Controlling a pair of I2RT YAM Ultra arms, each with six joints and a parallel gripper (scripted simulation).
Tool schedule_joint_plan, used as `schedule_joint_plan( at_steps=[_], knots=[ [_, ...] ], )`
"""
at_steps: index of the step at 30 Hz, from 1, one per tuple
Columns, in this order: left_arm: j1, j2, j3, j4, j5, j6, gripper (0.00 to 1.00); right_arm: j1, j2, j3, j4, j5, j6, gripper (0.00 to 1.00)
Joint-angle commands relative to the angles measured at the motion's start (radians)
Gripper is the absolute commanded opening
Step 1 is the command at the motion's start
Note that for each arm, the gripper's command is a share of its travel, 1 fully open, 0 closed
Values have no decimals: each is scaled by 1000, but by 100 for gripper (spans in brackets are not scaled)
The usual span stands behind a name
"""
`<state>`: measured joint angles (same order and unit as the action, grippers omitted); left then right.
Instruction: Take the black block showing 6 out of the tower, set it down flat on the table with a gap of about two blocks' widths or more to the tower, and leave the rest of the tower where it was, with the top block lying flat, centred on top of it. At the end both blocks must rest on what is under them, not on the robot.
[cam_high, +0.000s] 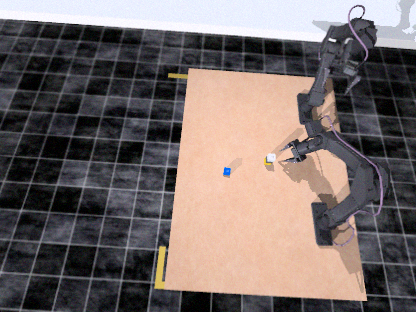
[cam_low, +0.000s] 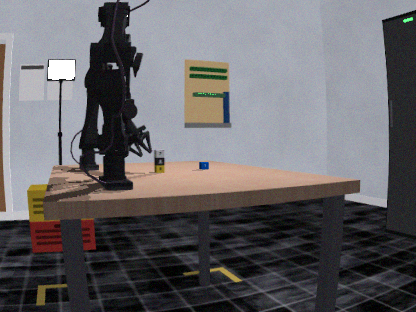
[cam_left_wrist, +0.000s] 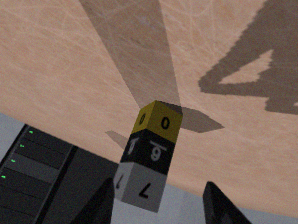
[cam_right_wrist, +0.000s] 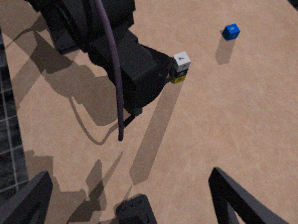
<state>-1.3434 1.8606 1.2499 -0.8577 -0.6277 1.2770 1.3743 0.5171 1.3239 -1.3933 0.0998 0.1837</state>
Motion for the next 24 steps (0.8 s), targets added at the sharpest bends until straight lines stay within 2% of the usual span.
schedule_joint_plan(
  at_steps=[1,7,9,12,21,24],
  knots=[
    [50,9,93,-71,129,-132,55,7,-9,32,-2,5,2,100],
    [137,37,207,-152,283,-278,55,7,-9,32,-2,5,2,100],
    [137,37,207,-152,283,-278,55,7,-9,32,-2,5,2,100],
    [193,56,278,-211,393,-378,55,7,-9,32,-2,5,2,100],
    [332,109,443,-342,616,-573,55,7,-9,32,-2,5,2,100],
    [381,141,474,-425,582,-542,55,7,-9,32,-2,5,2,100]
  ],
)
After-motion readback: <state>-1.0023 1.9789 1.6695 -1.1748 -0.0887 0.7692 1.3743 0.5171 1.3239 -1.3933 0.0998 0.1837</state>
